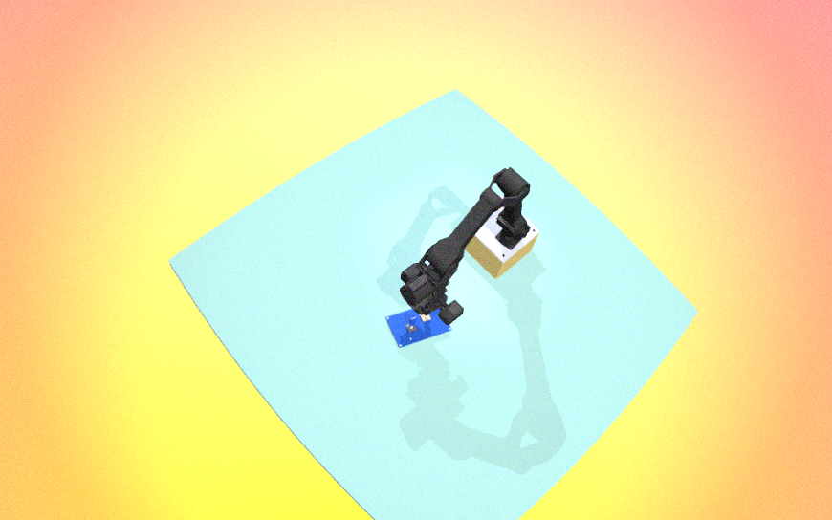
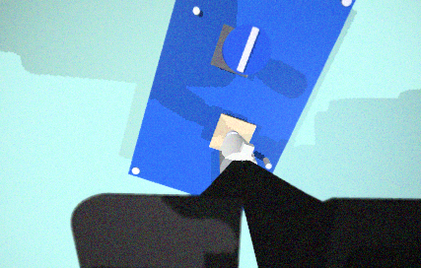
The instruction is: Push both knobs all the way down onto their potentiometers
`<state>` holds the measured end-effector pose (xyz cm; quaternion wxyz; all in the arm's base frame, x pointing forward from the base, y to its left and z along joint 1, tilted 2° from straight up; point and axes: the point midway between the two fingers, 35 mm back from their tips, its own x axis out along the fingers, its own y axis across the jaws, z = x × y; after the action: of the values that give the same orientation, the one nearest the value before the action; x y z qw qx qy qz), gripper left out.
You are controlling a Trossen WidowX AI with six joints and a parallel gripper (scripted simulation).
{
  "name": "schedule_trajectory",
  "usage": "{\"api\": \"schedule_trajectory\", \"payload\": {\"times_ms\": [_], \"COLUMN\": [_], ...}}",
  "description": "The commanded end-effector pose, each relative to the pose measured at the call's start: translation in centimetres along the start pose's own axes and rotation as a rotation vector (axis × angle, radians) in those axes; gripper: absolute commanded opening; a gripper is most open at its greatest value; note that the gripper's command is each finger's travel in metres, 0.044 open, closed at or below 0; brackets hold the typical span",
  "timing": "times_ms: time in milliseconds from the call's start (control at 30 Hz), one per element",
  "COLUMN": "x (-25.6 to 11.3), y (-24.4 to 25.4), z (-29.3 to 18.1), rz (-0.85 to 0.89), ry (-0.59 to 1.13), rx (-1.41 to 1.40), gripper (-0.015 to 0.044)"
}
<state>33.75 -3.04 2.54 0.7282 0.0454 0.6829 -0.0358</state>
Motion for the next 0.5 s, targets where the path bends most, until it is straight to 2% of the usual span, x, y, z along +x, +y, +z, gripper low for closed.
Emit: {"api": "schedule_trajectory", "payload": {"times_ms": [0, 467], "x": [0.09, 0.44], "y": [0.08, 0.08], "z": [-0.04, -0.04], "rz": [0.004, 0.004], "ry": [0.003, 0.003], "rx": [0.003, 0.003], "gripper": [0.0, 0.0]}}
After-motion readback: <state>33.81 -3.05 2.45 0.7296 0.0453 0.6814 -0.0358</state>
